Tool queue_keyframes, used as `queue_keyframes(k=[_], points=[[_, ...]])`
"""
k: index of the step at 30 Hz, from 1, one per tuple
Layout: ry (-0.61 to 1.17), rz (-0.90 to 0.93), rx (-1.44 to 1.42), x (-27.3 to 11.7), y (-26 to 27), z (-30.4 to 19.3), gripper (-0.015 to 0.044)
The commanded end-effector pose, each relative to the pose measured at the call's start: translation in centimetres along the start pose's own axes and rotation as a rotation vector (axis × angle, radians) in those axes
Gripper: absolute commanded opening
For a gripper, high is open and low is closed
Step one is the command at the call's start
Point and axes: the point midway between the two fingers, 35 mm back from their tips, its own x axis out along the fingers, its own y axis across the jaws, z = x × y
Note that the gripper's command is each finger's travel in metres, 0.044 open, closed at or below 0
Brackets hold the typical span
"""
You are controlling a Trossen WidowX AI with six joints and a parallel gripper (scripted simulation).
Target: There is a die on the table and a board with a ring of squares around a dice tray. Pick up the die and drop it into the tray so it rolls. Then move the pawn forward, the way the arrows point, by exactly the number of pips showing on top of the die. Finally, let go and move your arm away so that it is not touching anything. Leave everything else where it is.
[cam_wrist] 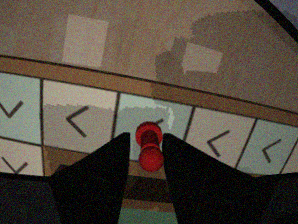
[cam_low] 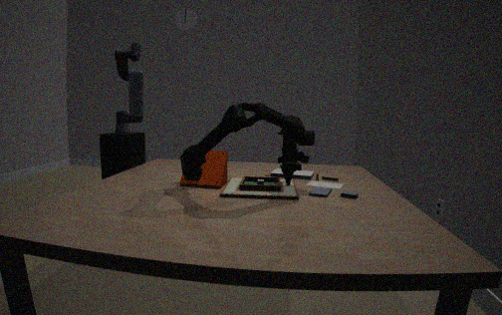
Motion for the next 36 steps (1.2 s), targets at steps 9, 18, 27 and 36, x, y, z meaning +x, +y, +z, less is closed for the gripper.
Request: queue_keyframes(k=[9,18,27,36], points=[[-0.005,-0.003,-0.001,-0.1,-0.1,0.1,0.0],[-0.035,0.005,-0.01,-5.2,-0.2,0.6,0.0],[-0.065,0.013,-0.022,-10.6,-0.3,0.2,0.0],[-0.075,0.016,-0.026,-12.7,-0.4,-0.2,0.0]])
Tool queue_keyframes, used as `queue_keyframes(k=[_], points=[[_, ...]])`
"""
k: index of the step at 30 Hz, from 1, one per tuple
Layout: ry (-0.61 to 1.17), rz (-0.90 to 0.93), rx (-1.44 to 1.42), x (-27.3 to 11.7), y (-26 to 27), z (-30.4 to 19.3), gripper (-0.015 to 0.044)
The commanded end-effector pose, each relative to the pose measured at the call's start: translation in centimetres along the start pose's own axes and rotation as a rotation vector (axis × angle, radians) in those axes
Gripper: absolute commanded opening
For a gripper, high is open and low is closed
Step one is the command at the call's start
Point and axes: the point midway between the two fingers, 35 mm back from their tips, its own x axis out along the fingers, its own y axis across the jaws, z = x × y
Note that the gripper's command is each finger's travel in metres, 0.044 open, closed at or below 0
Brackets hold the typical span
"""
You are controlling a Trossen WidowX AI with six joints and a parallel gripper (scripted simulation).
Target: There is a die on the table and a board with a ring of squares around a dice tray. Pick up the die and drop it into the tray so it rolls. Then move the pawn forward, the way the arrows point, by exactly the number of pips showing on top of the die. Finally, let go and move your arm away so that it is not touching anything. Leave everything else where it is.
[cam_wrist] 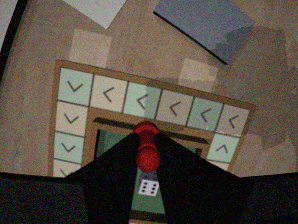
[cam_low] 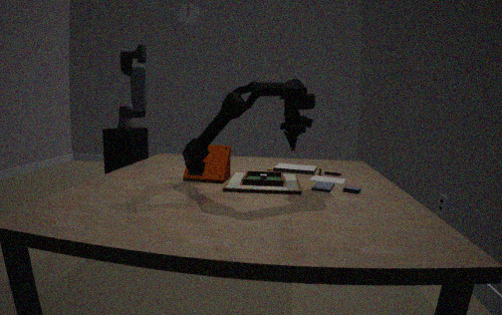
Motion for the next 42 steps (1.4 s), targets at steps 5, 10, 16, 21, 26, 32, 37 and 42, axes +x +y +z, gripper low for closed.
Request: queue_keyframes(k=[5,10,16,21,26,32,37,42], points=[[0.003,0.01,0.006,-0.2,1.5,-1.0,0.0],[0.009,0.014,0.007,0.2,3.3,-2.2,0.0],[0.017,0.017,0.007,0.8,5.2,-3.8,0.0],[0.024,0.019,0.009,1.4,6.7,-5.3,0.0],[0.032,0.019,0.01,2.0,8.1,-6.9,0.0],[0.041,0.017,0.012,2.8,9.5,-9.0,0.0],[0.05,0.014,0.015,3.6,10.5,-10.8,0.0],[0.058,0.009,0.018,4.4,11.3,-12.7,0.0]])
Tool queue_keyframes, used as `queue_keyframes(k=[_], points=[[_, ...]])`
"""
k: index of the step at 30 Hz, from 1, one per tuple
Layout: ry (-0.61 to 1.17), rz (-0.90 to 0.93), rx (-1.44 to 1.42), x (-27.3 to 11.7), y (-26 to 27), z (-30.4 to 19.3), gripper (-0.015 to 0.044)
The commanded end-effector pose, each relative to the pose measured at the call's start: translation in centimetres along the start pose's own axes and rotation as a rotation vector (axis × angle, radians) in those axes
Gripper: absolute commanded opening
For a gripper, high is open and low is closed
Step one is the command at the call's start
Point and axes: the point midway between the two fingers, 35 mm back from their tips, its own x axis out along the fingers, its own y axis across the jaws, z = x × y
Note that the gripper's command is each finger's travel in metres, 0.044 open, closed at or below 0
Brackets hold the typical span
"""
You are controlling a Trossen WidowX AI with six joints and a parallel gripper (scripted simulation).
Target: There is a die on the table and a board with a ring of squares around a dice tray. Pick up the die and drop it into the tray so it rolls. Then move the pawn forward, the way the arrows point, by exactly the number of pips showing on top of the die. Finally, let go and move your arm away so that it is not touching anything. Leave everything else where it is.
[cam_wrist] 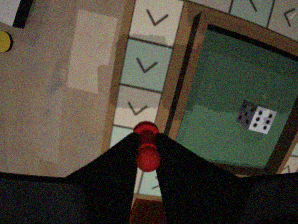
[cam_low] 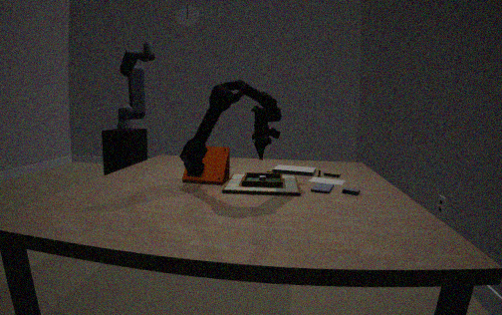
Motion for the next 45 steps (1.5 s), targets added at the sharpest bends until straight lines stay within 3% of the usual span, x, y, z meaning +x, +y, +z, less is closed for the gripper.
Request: queue_keyframes(k=[1,10,23,43,45], points=[[0.001,0.004,0.01,0.6,0.7,-1.7,0.0],[0.015,-0.007,0.016,2.2,1.6,-5.0,0.0],[0.015,-0.009,0.017,5.7,1.5,-5.1,0.0],[0.015,-0.009,0.017,7.5,1.5,-5.1,0.0],[0.014,-0.003,0.024,7.1,1.5,-5.1,0.0053]])
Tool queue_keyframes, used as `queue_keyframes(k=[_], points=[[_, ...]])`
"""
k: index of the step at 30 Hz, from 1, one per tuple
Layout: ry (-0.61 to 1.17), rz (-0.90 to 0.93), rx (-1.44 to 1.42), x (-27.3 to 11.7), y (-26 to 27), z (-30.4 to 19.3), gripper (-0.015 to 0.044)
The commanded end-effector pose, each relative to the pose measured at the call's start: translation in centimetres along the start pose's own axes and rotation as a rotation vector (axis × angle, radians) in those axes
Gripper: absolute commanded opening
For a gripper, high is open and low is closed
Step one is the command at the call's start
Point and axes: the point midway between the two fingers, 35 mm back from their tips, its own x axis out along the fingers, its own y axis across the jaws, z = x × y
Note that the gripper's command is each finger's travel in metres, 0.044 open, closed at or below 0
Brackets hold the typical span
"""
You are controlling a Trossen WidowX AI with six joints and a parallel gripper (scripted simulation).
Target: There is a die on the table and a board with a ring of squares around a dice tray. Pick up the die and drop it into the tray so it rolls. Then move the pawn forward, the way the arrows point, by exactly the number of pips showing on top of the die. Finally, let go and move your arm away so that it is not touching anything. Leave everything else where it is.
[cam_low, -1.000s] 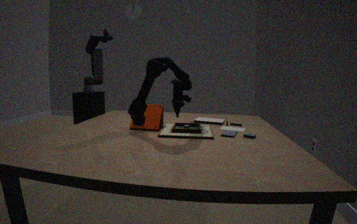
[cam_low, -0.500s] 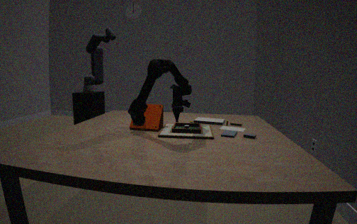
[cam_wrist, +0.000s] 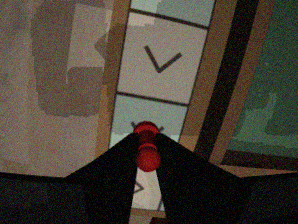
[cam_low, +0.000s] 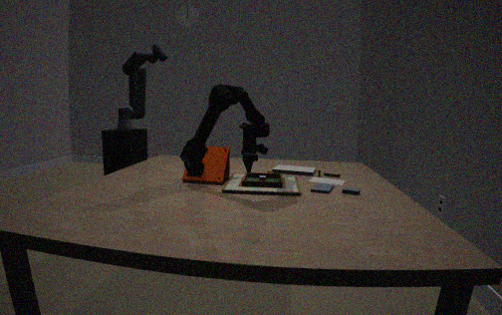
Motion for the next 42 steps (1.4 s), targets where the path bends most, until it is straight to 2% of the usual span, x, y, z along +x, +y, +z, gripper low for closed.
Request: queue_keyframes(k=[1,8,12,15,21,30,32,33,42], points=[[-0.001,0.001,0.001,-0.1,0.0,0.0,0.0079],[-0.001,0.001,0.0,-0.4,0.0,0.1,0.0263],[0.0,-0.003,-0.006,-4.8,0.1,0.0,0.0368],[0.0,-0.003,-0.007,-5.0,0.1,0.0,0.044],[0.0,-0.003,0.006,-6.9,-0.6,-0.2,0.044],[0.004,-0.009,0.174,-13.3,-10.3,-5.1,0.044],[0.004,-0.009,0.177,-13.4,-10.5,-5.2,0.044],[-0.002,-0.008,0.143,-12.5,-8.6,-3.8,0.044],[-0.002,-0.008,0.143,-12.5,-8.6,-3.8,0.044]])
